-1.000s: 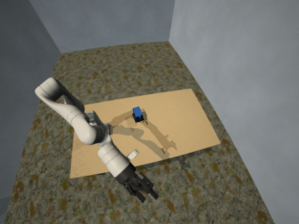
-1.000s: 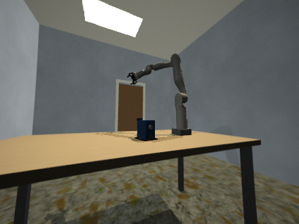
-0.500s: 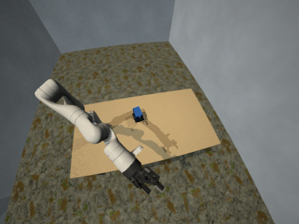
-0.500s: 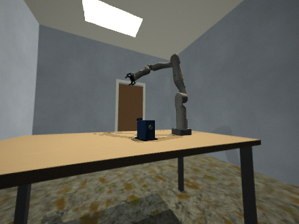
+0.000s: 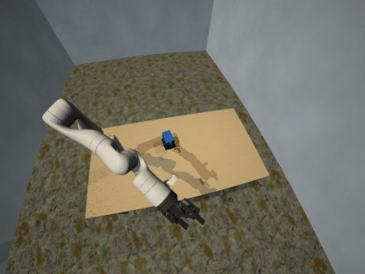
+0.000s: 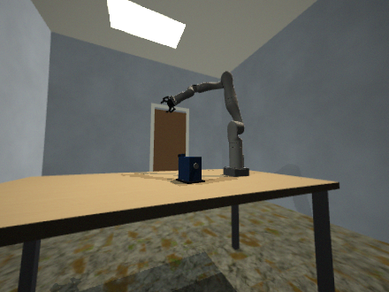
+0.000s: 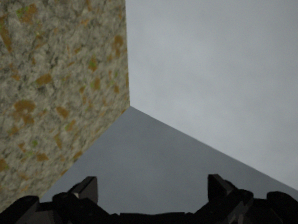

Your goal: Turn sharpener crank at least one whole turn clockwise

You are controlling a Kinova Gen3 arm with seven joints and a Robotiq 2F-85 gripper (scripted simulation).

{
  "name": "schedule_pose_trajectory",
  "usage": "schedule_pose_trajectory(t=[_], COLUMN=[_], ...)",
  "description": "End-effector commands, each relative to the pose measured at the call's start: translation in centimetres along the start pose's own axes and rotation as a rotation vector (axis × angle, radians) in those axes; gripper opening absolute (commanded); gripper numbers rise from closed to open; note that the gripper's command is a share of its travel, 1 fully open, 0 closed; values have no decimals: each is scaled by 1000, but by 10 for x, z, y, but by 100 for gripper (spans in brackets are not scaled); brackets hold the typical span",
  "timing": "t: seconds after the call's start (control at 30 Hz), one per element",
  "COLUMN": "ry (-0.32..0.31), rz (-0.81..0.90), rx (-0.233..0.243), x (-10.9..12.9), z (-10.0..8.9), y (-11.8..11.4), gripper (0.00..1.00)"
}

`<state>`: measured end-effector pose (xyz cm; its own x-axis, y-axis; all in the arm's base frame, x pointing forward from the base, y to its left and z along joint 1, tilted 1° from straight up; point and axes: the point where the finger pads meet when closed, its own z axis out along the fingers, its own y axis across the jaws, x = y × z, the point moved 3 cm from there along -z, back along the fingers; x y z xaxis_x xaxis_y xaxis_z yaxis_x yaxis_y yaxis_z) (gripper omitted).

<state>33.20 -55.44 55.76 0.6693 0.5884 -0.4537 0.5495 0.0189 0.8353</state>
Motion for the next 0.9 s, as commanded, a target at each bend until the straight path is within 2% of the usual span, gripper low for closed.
schedule_pose_trajectory(t=[0.0,0.23,0.27,0.53,0.57,0.8,0.83,0.87], ry=[58,58,115,115,170,170,222,222], rz=[-1,-1,-5,-5,-10,-10,-16,-16], rx=[24,24,49,49,75,75,102,102], x=[31,31,63,63,93,93,123,123], z=[5,5,7,7,8,8,7,7], y=[-4,-4,-9,-9,-14,-14,-20,-20], gripper=[100,100,100,100,100,100,100,100])
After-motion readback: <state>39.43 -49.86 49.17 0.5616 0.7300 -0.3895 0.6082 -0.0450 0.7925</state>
